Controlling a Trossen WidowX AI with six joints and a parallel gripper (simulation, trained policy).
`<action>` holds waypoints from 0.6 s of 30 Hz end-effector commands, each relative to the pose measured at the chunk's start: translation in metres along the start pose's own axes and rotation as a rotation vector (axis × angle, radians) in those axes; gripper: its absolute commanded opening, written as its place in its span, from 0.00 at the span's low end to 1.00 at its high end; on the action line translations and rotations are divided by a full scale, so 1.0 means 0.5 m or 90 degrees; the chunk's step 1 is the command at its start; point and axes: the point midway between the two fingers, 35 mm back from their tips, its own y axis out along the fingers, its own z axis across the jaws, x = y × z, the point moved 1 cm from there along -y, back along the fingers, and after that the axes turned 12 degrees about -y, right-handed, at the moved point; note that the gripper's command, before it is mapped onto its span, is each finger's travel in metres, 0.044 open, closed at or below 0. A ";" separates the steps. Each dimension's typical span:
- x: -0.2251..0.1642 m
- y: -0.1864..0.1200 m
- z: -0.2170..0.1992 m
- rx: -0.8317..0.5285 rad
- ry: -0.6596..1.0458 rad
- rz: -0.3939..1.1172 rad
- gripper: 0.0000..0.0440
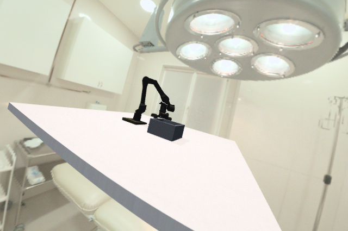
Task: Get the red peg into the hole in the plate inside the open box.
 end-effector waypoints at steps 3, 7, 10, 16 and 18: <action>-0.001 0.016 -0.003 -0.018 0.016 0.015 0.31; -0.001 0.020 -0.006 -0.038 0.021 0.020 0.12; 0.005 0.015 -0.003 -0.045 0.020 0.014 0.04; 0.035 -0.035 0.003 -0.038 0.016 -0.020 0.00; 0.042 -0.052 0.002 -0.036 0.016 -0.028 0.00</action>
